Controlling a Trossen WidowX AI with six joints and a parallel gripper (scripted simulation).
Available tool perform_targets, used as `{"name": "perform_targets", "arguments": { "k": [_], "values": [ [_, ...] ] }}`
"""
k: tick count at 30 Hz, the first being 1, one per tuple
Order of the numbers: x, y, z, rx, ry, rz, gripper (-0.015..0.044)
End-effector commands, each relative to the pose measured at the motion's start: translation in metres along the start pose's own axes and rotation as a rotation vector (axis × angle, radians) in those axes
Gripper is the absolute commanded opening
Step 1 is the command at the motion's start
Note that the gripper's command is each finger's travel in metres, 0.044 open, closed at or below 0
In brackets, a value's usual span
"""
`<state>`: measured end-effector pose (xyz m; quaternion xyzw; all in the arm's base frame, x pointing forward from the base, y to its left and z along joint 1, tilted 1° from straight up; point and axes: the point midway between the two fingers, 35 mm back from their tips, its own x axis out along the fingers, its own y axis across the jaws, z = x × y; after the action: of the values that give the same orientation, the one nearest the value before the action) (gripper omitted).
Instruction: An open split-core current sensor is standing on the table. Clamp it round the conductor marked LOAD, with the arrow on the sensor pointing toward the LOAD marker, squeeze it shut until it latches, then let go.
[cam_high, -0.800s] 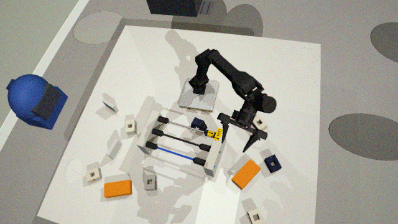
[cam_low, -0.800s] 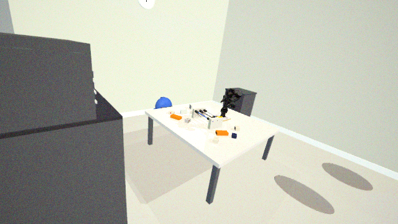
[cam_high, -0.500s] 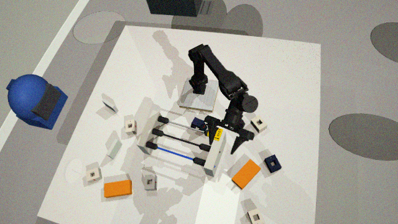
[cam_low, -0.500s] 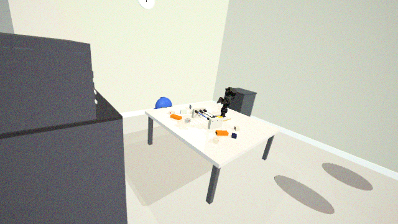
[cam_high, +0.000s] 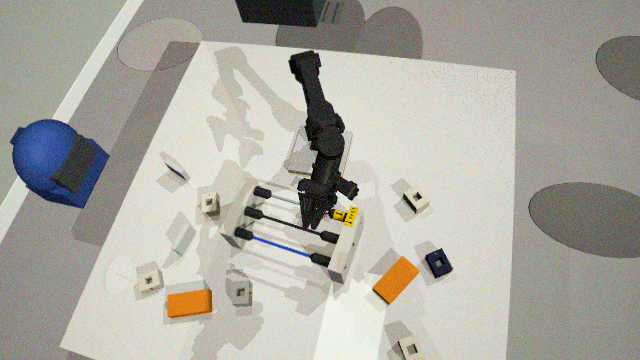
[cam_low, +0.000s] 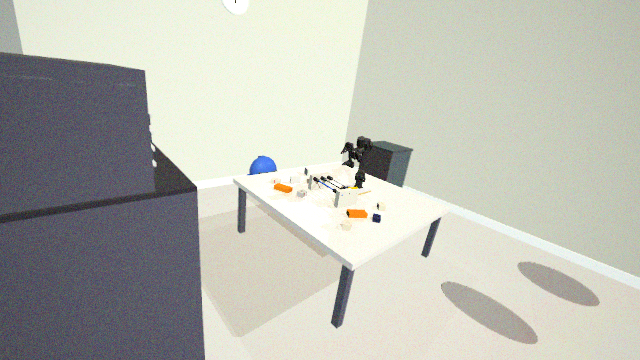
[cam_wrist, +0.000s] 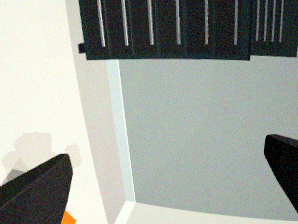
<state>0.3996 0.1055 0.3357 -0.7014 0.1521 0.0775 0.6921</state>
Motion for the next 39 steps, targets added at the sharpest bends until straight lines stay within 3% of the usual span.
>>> {"name": "perform_targets", "arguments": {
  "k": [1,12,27,33,39],
  "values": [
    [-0.023,0.012,-0.062,0.777,-0.12,-0.121,0.044],
    [-0.061,0.037,-0.111,1.528,-0.361,-0.21,0.044],
    [-0.062,0.04,-0.111,1.564,-0.373,-0.197,0.044],
    [-0.039,0.083,-0.047,1.477,-0.17,0.274,0.044],
    [-0.063,0.137,0.009,1.243,0.084,0.737,0.044]
  ]
}}
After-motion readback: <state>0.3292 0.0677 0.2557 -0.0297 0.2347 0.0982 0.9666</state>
